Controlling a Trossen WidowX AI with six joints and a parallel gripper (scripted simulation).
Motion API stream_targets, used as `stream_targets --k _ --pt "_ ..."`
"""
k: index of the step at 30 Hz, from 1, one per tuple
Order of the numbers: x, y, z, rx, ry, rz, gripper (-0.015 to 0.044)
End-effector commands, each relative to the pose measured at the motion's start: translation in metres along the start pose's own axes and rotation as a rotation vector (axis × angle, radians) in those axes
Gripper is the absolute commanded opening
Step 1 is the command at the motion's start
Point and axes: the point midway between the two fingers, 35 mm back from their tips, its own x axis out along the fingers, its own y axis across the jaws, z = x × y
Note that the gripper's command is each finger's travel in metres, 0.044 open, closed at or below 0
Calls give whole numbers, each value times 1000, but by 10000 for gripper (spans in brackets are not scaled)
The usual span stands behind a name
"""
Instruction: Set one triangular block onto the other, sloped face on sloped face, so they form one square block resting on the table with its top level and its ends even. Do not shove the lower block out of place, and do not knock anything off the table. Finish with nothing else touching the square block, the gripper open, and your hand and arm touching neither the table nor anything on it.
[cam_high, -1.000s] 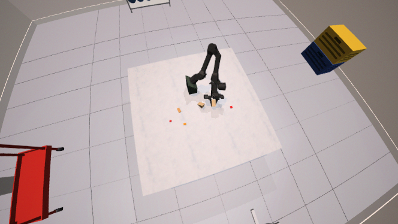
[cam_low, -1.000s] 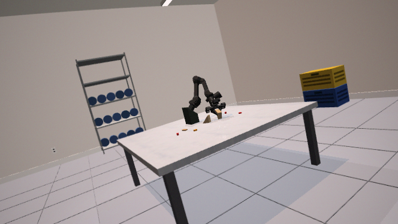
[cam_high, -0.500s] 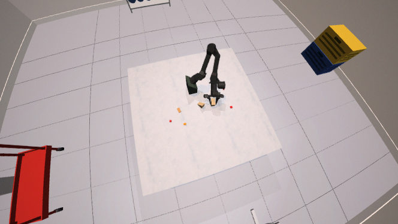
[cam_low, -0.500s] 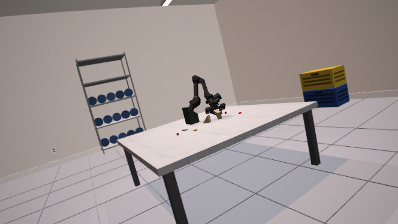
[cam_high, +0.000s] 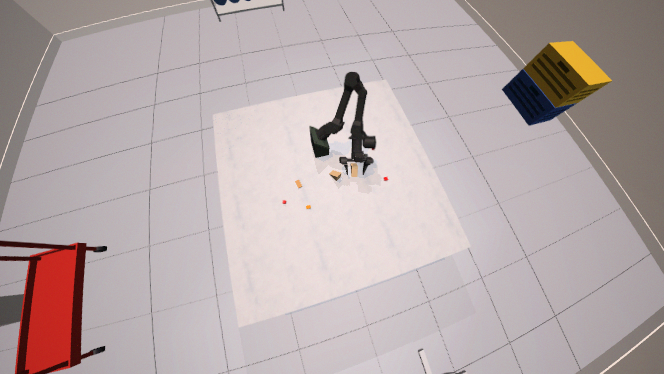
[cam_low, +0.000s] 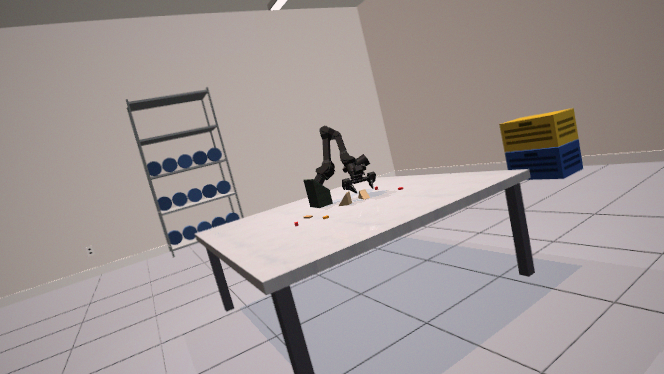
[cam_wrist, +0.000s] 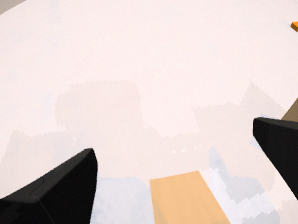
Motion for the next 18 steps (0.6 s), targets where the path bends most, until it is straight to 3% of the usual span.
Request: stream_targets --k 1,9,12,18 --pt "-7 4 18 2 -4 2 440" --pt "-59 1 76 1 -13 6 440" --pt "-55 3 76 -13 -31 8 440" --pt "-63 9 40 -659 33 -3 440"
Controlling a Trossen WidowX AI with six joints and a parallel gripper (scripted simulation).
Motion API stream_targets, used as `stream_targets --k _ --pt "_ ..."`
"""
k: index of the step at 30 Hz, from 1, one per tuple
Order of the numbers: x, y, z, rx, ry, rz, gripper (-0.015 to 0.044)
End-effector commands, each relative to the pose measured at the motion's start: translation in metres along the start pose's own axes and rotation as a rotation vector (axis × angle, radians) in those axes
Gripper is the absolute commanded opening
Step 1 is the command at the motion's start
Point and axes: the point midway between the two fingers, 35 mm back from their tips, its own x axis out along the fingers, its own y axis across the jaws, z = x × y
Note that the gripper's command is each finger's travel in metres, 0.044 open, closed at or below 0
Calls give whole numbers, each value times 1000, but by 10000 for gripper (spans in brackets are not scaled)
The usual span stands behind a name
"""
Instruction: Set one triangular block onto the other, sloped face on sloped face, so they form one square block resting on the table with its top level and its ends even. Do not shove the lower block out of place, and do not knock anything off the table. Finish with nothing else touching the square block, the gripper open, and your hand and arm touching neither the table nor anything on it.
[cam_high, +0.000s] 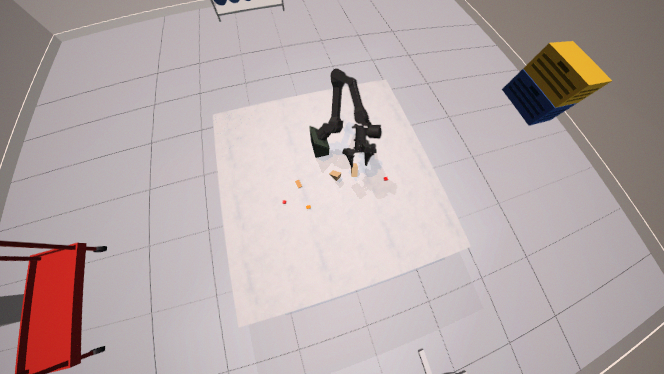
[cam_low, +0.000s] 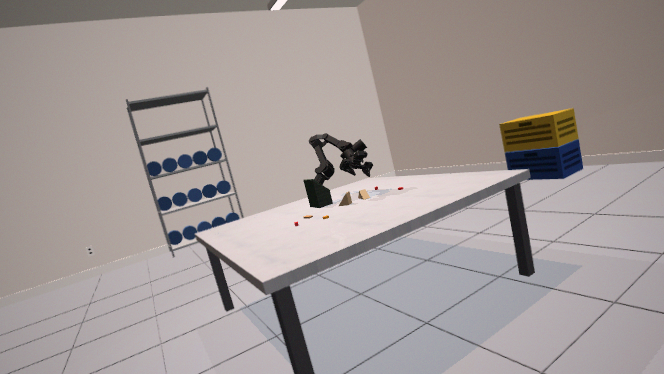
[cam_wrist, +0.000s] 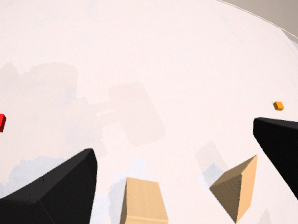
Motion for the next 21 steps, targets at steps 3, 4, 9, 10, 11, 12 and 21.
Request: stream_targets --k 3,4,9,10,11,12,21 --pt "-10 14 -28 -610 48 16 440" --pt "-12 16 -33 -735 55 22 440" --pt "-26 25 -56 -1365 68 67 440" --pt "-29 26 -60 -1492 66 77 440" --pt "-32 27 -64 -1619 62 87 440" --pt "-35 28 -68 -1746 56 97 440" --pt "-57 30 -89 -2702 -52 150 440"
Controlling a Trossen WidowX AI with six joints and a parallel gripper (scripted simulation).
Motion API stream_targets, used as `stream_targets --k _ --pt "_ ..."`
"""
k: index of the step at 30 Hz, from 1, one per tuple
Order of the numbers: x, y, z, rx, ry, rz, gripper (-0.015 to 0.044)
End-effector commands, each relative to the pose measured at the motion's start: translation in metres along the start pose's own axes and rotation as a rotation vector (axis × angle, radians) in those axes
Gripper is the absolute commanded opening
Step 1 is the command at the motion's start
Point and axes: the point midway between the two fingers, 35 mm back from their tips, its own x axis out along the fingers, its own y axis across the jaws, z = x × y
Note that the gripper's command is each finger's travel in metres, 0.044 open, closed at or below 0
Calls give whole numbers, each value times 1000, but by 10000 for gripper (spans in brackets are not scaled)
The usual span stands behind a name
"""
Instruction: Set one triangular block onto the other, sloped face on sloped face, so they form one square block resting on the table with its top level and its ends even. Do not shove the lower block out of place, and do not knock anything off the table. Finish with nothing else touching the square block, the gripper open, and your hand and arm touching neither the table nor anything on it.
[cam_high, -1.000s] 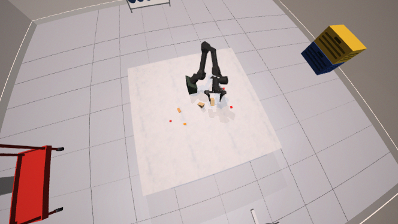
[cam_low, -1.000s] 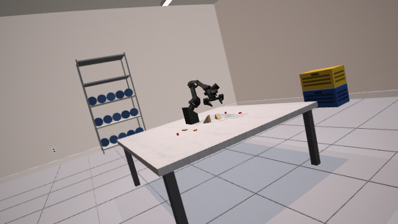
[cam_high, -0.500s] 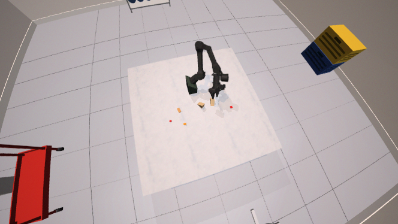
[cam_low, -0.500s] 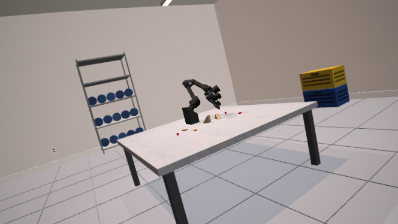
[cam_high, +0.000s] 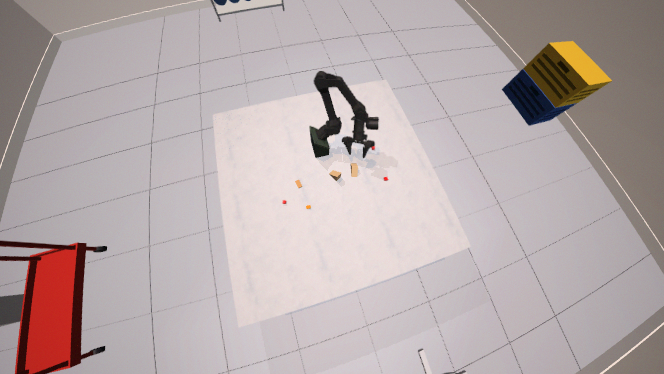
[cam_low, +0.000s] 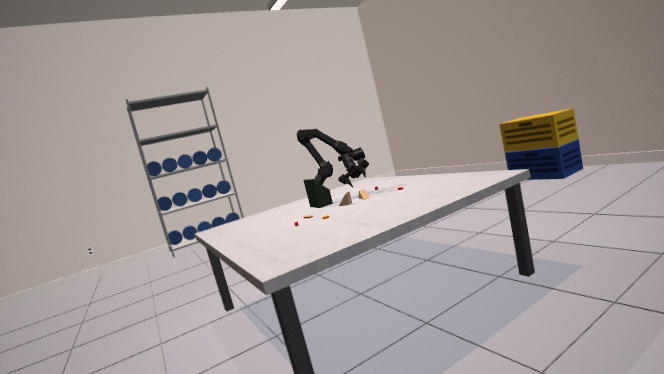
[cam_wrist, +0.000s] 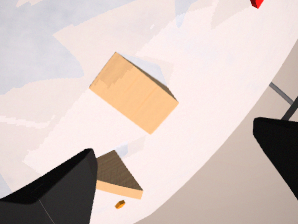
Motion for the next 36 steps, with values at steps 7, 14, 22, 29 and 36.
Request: stream_targets --k 7,14,22,29,36 --pt "-13 17 5 -721 -10 -19 440" --pt "-12 17 6 -720 -10 -17 440" --pt "19 17 15 -695 -7 6 440" --pt "51 17 16 -692 -7 10 440" --pt "79 17 10 -715 -8 -10 440"
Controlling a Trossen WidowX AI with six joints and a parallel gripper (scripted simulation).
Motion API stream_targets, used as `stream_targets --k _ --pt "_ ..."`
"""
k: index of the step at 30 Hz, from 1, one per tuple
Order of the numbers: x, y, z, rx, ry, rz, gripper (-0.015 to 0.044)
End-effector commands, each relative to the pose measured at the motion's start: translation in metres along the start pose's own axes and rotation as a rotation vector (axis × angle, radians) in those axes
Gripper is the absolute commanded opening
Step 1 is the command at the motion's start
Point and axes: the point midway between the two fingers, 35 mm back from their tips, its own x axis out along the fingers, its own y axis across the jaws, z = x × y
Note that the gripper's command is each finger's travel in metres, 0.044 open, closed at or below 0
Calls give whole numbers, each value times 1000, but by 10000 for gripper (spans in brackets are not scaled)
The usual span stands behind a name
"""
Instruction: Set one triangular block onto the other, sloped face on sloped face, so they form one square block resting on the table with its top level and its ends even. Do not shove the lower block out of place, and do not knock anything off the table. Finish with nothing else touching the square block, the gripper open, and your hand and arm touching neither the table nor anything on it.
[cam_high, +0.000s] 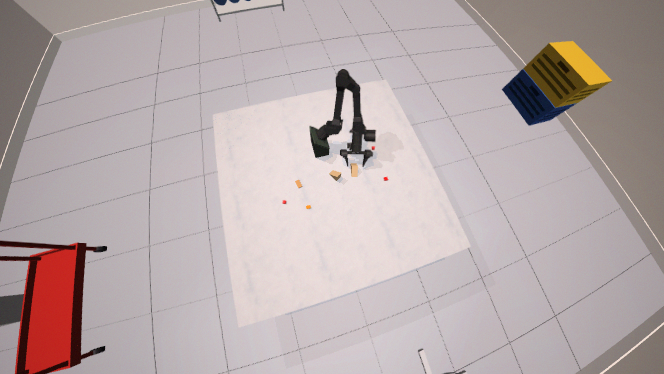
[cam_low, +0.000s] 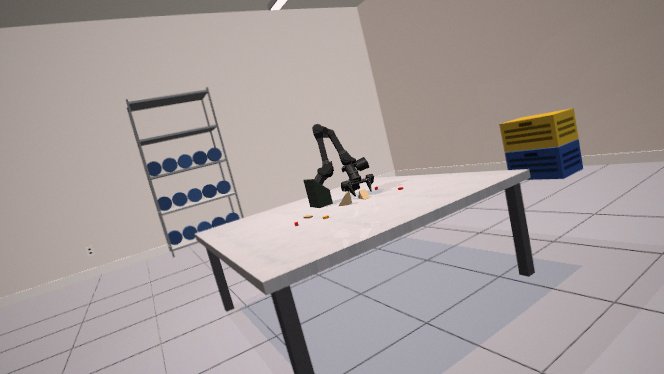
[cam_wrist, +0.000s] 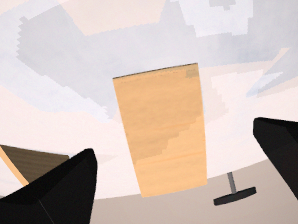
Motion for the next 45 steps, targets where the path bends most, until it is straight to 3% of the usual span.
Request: stream_targets --k 1,13,23,31,36,45 --pt "12 6 -2 -17 -1 -4 440" --pt "17 7 -4 -24 1 -9 440" --pt "17 6 -5 -20 7 -8 177" --pt "17 6 -5 -20 7 -8 124" --pt "16 6 -7 -20 6 -7 0" --pt "-6 1 -41 -21 3 4 0"
